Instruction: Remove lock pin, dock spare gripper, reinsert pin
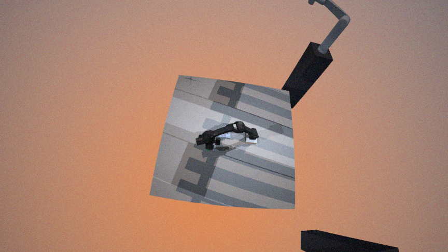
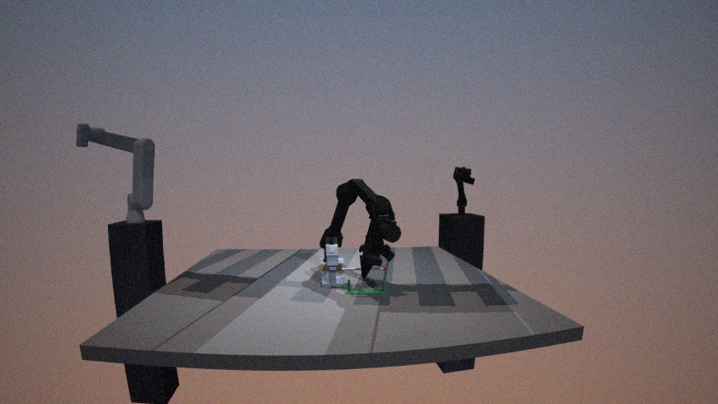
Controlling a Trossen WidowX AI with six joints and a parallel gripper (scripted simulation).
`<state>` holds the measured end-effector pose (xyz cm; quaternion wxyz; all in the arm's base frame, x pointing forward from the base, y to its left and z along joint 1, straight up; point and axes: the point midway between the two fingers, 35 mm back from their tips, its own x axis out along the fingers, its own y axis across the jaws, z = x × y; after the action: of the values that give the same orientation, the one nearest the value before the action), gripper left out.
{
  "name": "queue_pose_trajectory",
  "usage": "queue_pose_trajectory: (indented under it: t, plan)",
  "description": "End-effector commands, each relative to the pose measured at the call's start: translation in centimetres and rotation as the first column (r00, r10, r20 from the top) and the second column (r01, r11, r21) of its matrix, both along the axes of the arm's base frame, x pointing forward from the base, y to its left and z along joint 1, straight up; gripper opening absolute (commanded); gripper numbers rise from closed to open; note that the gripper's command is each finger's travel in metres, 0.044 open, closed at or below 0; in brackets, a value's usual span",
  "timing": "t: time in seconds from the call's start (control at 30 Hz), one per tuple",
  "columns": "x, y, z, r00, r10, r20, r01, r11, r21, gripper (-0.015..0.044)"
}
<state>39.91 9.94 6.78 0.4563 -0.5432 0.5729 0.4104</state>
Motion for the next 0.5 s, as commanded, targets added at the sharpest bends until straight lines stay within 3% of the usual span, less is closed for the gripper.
queue_pose_trajectory:
  t: [0.0, 0.47]
  plan:
    - [0.0, 0.0, 1.4, 1.0, 0.002, 0.007, -0.002, 1.0, 0.0, 0.0]
    - [-0.1, 0.0, 2.1, 1.0, 0.003, 0.003, -0.003, 1.0, 0.001, 0.0]
